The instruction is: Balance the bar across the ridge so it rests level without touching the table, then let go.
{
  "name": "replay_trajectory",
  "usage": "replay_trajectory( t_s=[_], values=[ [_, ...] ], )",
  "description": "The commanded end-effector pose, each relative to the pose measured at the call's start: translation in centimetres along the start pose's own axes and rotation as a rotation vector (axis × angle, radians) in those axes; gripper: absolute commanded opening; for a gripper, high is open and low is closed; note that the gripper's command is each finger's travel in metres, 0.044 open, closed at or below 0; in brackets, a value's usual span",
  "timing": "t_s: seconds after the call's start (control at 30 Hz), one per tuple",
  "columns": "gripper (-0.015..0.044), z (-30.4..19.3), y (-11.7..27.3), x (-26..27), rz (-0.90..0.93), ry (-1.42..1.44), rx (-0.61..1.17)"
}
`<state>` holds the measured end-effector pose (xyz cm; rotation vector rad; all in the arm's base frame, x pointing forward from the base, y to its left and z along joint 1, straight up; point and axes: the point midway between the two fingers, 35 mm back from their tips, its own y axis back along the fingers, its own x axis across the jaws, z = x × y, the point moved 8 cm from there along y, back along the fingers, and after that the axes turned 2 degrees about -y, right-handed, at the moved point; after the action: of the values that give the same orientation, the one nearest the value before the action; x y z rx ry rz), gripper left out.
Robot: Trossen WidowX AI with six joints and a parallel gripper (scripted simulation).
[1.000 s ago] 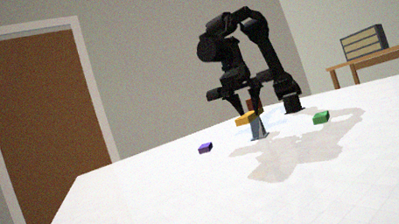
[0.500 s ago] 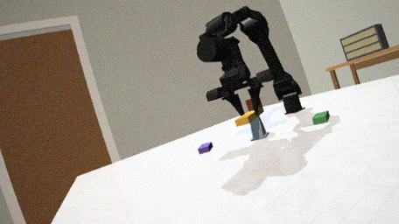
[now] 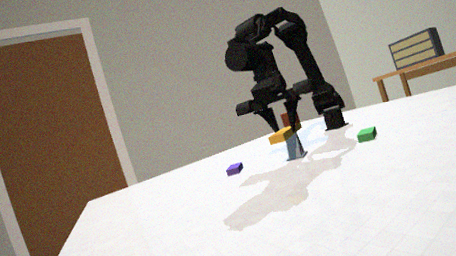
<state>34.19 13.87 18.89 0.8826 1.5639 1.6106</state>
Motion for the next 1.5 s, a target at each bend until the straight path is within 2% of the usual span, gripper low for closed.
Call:
replay_trajectory(
  t_s=[0.0,1.47],
  values=[
    [0.0167,0.01,0.00,0.00,0.000,0.000,0.000],
    [0.0185,0.01,0.00,0.00,0.000,0.000,0.000]
  ],
)
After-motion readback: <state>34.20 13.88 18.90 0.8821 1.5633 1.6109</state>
